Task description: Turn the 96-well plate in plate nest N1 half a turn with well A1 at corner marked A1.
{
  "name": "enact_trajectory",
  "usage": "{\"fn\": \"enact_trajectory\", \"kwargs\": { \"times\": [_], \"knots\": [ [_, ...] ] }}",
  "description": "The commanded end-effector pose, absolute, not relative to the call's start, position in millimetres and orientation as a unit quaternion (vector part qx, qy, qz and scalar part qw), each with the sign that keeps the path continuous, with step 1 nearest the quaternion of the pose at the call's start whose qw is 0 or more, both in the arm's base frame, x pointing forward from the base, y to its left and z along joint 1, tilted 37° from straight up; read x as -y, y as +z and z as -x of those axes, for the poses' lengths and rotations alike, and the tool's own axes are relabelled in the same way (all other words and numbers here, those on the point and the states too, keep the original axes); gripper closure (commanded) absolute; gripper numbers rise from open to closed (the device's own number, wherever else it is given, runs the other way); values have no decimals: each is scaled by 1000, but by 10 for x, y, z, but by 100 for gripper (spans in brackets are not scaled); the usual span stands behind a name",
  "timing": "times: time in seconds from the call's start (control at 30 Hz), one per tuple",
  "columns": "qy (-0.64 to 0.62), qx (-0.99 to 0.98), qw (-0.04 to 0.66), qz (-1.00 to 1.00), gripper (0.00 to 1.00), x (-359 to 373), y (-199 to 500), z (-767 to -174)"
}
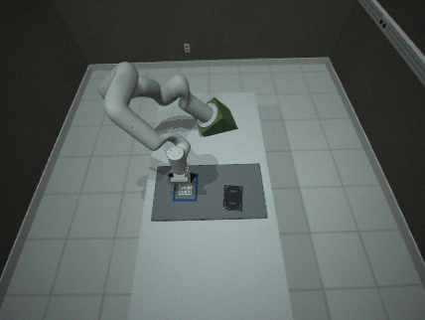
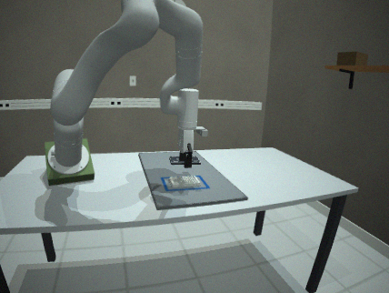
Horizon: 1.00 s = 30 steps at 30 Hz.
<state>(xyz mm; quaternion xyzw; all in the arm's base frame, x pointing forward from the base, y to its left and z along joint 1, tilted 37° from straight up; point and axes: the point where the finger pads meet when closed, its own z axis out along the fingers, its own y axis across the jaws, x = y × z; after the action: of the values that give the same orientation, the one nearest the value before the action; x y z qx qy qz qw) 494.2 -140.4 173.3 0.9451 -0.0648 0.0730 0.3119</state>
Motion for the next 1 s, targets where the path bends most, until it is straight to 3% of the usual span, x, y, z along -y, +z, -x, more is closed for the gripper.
{"fn": "enact_trajectory", "kwargs": {
  "times": [0.0,0.97],
  "knots": [
    [74,65,312,-945,0,1421,1712,-4952],
    [74,65,312,-945,0,1691,1355,-4996]
  ]
}}
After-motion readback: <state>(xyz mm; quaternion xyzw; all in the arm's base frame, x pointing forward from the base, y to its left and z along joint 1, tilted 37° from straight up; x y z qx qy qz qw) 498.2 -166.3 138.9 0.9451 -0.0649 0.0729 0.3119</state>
